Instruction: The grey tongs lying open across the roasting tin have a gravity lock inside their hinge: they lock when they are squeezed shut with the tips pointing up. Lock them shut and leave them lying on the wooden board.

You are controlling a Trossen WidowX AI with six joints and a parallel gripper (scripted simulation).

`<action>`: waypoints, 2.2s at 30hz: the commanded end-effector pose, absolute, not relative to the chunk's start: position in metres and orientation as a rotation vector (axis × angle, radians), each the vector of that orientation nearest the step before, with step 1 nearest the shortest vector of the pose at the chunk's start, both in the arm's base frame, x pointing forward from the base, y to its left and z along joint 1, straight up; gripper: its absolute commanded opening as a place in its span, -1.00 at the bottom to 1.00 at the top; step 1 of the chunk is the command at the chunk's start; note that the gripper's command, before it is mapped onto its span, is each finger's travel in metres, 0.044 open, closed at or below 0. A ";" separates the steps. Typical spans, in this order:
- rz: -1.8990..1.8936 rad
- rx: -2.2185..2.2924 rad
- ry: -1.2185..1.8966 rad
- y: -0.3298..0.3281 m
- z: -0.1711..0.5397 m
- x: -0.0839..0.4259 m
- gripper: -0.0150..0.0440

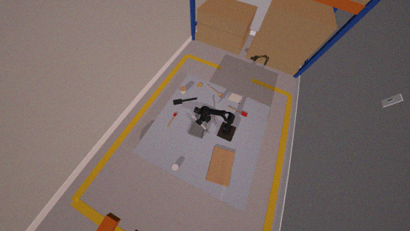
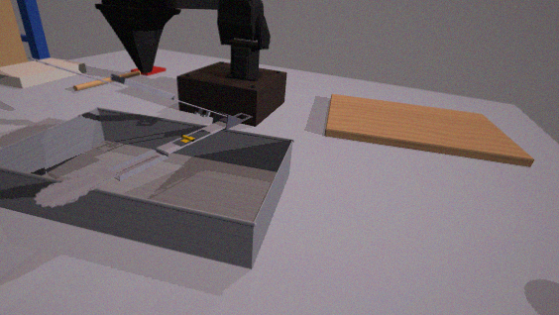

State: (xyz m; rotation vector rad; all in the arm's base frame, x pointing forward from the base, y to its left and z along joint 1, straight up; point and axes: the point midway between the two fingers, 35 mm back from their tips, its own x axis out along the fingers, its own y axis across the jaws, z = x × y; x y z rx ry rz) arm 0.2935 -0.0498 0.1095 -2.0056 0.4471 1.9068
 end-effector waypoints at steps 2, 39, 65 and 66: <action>1.940 -2.012 0.435 -0.049 0.108 0.291 -1.00; 1.941 -2.011 0.435 -0.049 0.054 0.294 -1.00; 1.940 -2.010 0.433 -0.033 0.048 0.303 -1.00; 1.940 -2.010 0.433 -0.031 0.048 0.304 -1.00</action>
